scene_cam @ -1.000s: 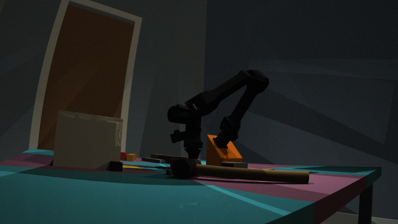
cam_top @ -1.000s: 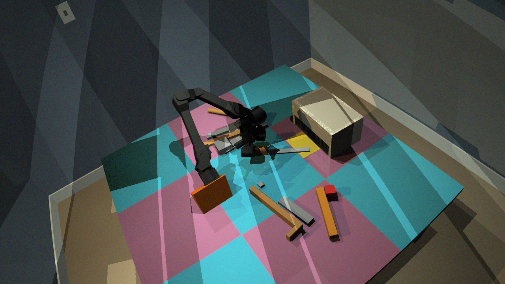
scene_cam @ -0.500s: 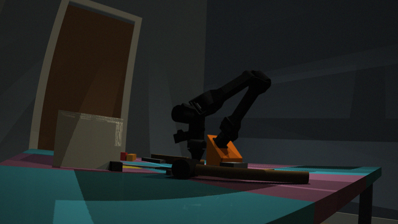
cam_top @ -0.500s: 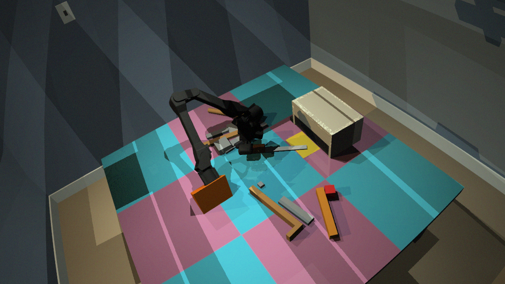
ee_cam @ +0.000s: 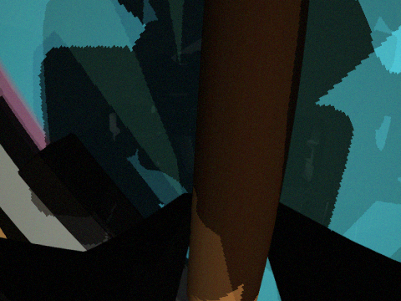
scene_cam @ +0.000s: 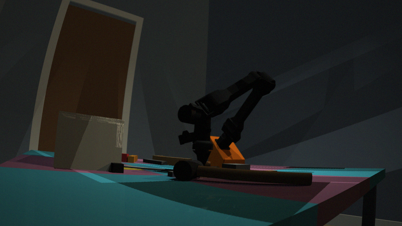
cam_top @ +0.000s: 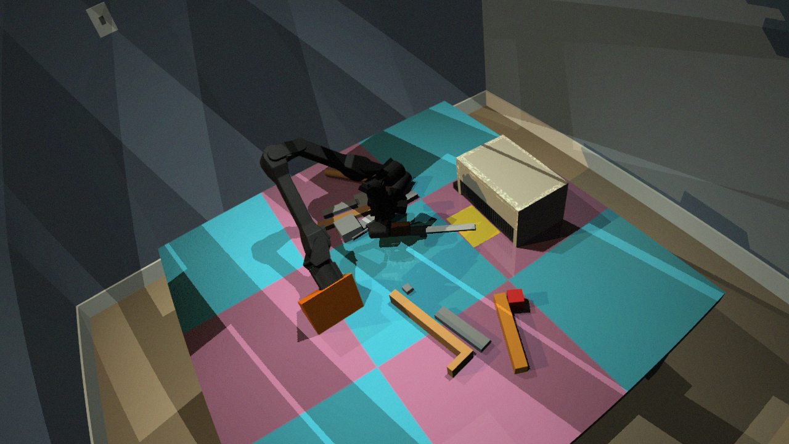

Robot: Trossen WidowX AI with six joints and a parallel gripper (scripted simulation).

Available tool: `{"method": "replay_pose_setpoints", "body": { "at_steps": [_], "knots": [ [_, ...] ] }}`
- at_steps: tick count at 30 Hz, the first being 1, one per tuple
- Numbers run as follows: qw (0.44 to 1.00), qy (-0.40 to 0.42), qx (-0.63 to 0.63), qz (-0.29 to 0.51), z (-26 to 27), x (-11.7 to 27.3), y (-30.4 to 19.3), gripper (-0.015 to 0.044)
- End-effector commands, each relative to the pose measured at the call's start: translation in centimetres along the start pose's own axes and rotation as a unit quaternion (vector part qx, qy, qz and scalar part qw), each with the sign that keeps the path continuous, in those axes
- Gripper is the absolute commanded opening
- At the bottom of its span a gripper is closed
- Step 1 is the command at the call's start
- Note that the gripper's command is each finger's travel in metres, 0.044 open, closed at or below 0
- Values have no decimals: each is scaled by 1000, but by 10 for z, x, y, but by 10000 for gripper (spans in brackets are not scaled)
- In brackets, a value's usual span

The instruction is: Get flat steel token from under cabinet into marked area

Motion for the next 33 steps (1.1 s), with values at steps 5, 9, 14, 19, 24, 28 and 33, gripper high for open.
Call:
{"method": "replay_pose_setpoints", "body": {
  "at_steps": [5, 9, 14, 19, 24, 28, 33],
  "knots": [
    [1000, 5, 4, 1, 10, 2, -10, 0],
    [1000, 6, 4, 1, 15, 2, -14, 0],
    [1000, 6, 5, 1, 20, 2, -20, 0],
    [1000, 6, 5, 1, 26, 3, -25, 0],
    [1000, 6, 5, 1, 32, 3, -30, 0],
    [1000, 6, 5, 1, 36, 3, -34, 0],
    [1000, 6, 5, 1, 36, 3, -34, 0]
  ]
}}
Point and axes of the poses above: the point midway between the two fingers, 35 mm back from their tips, its own x axis back along the fingers, its own z axis across the jaws, y = z × x, the point moved 1 cm from there along x, back along the fingers, and after that the axes turned 15 degrees about -x, right-handed, at the moved point
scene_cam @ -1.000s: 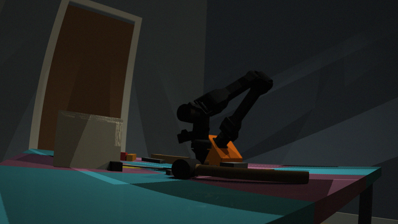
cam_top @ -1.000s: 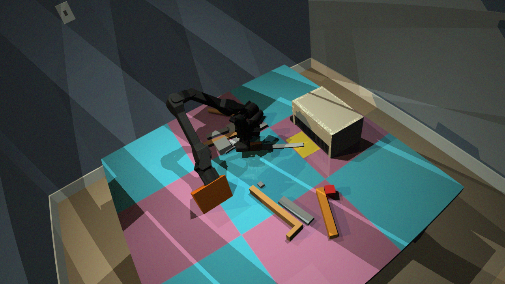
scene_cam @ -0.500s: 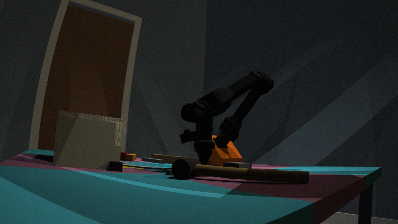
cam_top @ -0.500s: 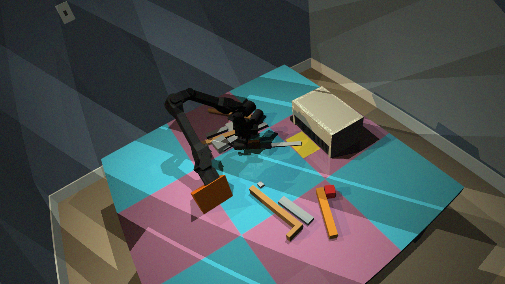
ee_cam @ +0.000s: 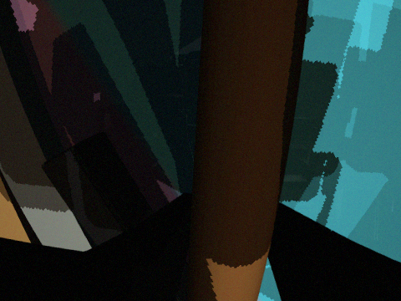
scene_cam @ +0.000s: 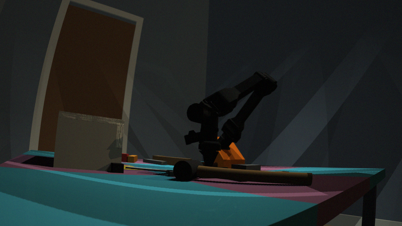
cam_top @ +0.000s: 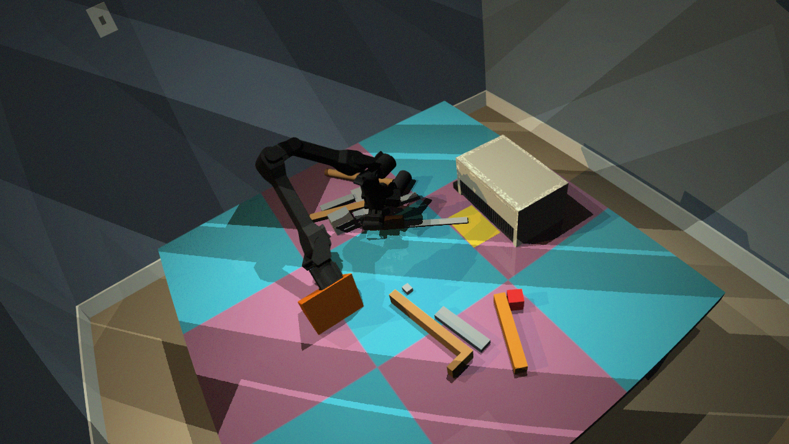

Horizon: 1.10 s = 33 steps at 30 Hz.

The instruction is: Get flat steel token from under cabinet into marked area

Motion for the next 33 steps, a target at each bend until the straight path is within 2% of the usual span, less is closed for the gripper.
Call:
{"method": "replay_pose_setpoints", "body": {
  "at_steps": [1, 17, 33],
  "knots": [
    [1000, 11, 9, 5, 9, 3, -5, 0],
    [1000, 11, 11, 5, 9, 3, -5, 0],
    [998, 11, 68, 4, 9, 3, -5, 0]
  ]
}}
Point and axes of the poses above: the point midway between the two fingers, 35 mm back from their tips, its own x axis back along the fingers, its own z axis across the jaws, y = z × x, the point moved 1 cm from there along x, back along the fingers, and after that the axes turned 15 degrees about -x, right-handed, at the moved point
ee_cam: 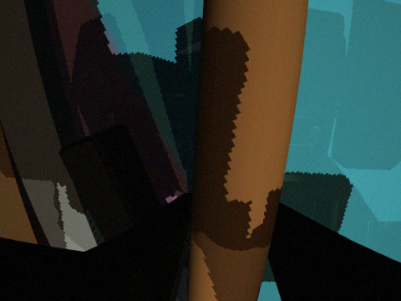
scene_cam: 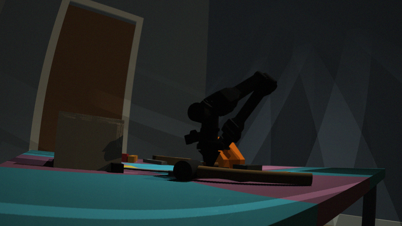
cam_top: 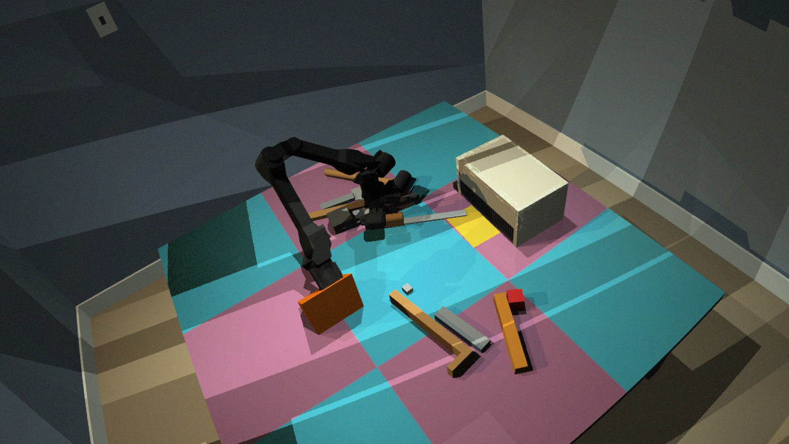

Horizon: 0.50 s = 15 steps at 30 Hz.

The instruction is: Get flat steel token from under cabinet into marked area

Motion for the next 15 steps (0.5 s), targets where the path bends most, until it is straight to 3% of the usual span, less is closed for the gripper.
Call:
{"method": "replay_pose_setpoints", "body": {
  "at_steps": [1, 7, 15],
  "knots": [
    [1000, 8, 24, 3, 4, 2, -2, 0],
    [999, 8, 42, 3, 4, 2, -2, 0],
    [1000, 2, 30, 1, 1, 0, 0, 200]
  ]
}}
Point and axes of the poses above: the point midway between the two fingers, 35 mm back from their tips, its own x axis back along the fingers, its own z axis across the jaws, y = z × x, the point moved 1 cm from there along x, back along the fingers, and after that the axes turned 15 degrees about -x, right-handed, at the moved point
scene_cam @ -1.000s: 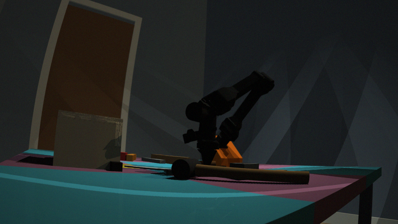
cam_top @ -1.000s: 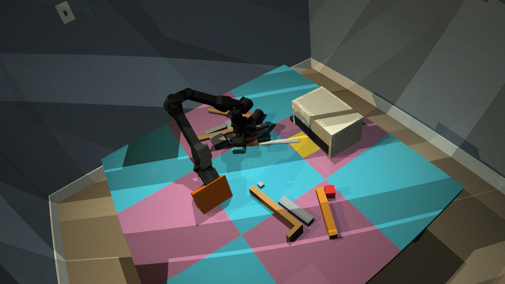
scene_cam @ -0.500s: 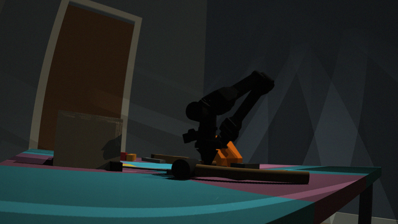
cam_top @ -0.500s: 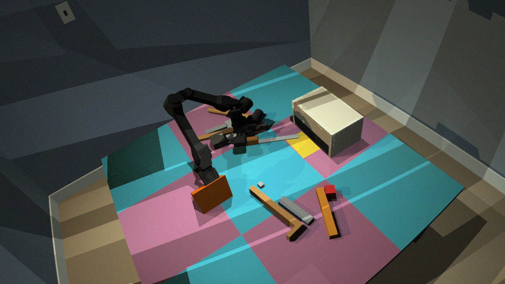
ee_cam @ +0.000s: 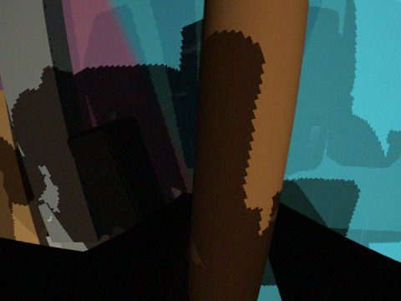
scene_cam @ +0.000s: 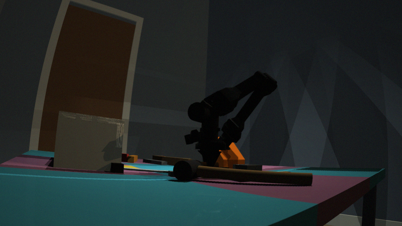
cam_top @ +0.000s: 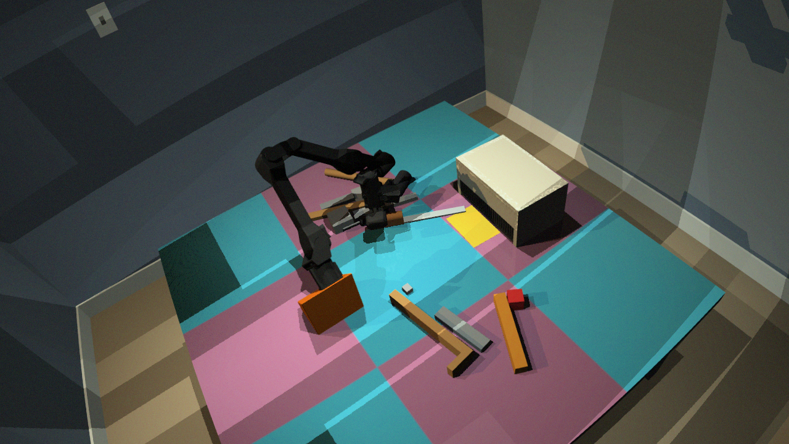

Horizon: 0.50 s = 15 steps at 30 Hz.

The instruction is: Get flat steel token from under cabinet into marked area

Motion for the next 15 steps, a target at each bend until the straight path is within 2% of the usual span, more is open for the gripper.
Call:
{"method": "replay_pose_setpoints", "body": {
  "at_steps": [1, 4, 7, 15],
  "knots": [
    [1000, 0, -1, 0, 0, 0, 0, 200],
    [1000, 0, 0, -1, 0, 0, 0, 200],
    [1000, 4, -2, 1, -1, 0, 1, 270],
    [1000, 6, -8, 1, -8, -1, 3, 270]
  ]
}}
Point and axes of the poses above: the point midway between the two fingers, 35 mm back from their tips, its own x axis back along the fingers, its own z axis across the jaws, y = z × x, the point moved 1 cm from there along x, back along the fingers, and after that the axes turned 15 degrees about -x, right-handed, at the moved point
